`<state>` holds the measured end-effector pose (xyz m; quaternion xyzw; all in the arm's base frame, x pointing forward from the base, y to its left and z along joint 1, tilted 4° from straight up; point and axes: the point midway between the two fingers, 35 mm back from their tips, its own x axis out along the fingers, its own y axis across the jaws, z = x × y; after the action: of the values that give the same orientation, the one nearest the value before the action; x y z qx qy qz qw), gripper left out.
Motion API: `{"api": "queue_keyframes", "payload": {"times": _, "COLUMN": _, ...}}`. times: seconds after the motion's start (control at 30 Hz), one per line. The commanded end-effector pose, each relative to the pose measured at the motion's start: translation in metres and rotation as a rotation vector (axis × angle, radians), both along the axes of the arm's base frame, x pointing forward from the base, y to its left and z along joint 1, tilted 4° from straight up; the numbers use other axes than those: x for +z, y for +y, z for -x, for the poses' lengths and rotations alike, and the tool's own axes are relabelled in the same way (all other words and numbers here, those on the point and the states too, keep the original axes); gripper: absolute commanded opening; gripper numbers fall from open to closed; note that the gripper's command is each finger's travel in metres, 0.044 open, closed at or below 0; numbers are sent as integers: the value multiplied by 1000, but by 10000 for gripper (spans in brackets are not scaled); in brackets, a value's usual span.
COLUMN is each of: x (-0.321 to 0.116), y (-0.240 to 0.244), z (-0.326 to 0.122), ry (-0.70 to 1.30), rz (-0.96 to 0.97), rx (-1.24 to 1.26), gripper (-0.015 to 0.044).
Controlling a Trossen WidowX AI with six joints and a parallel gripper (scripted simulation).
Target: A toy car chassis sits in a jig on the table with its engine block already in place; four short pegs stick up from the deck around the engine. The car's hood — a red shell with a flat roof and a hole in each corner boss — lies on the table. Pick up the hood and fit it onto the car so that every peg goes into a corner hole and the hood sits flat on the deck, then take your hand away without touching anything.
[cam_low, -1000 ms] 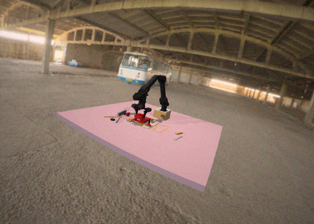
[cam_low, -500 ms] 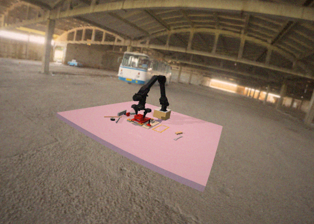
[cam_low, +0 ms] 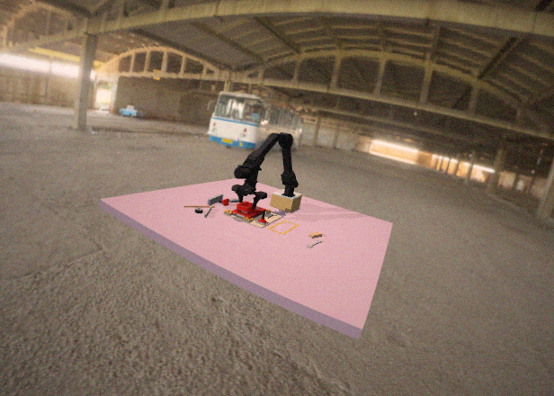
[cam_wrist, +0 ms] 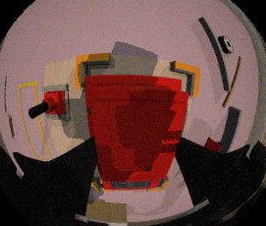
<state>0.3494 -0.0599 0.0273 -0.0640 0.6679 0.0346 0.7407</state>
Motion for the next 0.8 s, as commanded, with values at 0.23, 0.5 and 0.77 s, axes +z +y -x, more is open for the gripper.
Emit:
{"api": "queue_keyframes", "payload": {"times": 0.23, "x": 3, "y": 0, "z": 1, "ry": 2, "rz": -2, "rx": 2, "gripper": 0}}
{"api": "queue_keyframes", "payload": {"times": 0.5, "x": 6, "y": 0, "z": 1, "ry": 2, "rz": -1, "rx": 2, "gripper": 0}}
{"api": "queue_keyframes", "payload": {"times": 0.77, "x": 4, "y": 1, "z": 1, "ry": 3, "rz": 1, "rx": 6, "gripper": 0}}
